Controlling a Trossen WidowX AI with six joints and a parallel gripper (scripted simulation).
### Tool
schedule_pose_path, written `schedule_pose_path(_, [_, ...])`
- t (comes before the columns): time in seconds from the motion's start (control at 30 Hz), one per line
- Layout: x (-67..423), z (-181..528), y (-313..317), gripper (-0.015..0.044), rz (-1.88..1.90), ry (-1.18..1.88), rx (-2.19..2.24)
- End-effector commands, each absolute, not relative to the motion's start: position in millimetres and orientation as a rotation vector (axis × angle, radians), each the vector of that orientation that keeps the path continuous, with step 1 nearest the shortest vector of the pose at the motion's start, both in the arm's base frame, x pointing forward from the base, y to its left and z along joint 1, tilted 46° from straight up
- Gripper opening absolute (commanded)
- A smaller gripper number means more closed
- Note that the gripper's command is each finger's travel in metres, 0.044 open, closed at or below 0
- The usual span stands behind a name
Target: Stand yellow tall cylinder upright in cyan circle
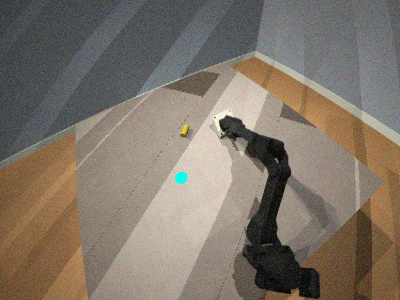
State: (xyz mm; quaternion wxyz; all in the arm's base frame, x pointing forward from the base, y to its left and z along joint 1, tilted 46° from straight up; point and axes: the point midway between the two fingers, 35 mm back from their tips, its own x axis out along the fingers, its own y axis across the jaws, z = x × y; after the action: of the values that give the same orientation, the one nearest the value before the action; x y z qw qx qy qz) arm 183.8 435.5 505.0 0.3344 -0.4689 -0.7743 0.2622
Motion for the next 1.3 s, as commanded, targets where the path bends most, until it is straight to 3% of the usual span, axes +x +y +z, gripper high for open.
schedule_pose_path(0.0, [237,476,431,0.0309,0.78,-1.828,-1.309])
schedule_pose_path(0.53, [419,354,331,0.0309,0.979,-1.019,-1.488])
schedule_pose_path(0.9, [460,310,278,0.0309,1.011,-0.749,-1.489])
schedule_pose_path(1.27, [499,214,163,0.0309,1.078,-0.259,-1.425])
